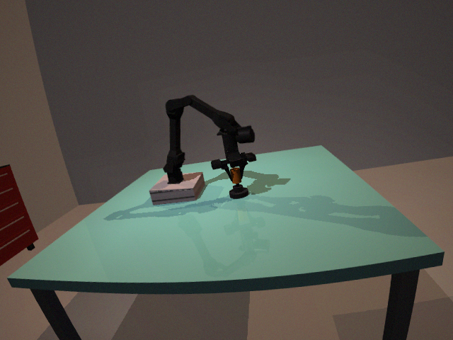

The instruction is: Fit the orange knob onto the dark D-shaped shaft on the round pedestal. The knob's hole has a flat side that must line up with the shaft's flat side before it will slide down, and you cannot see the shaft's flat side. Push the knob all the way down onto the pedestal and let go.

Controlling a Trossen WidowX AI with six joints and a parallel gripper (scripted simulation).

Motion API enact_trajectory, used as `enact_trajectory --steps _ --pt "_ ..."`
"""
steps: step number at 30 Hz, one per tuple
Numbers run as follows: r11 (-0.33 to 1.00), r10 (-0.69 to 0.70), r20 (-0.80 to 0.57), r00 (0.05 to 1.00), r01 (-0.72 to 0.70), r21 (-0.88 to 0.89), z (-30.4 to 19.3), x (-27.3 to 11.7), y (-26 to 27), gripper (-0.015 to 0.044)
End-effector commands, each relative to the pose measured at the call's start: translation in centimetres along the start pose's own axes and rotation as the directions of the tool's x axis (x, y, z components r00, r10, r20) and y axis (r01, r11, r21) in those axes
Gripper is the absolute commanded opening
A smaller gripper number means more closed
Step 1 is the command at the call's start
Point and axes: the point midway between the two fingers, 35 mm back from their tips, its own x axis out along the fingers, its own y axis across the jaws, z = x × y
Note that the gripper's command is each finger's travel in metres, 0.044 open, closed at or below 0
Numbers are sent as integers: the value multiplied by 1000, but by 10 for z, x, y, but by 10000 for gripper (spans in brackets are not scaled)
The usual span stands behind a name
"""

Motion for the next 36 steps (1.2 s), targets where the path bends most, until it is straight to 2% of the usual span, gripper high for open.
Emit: enact_trajectory --steps 1,27,34,36 --pt "1000 -1 1 1000 1 4 -1 1 -1 0" --pt "1000 -1 1 1000 1 4 0 -4 -1 0" --pt "979 -1 1 1000 1 202 1 -4 1 0" --pt "977 -1 1 1000 1 212 2 -3 2 0"
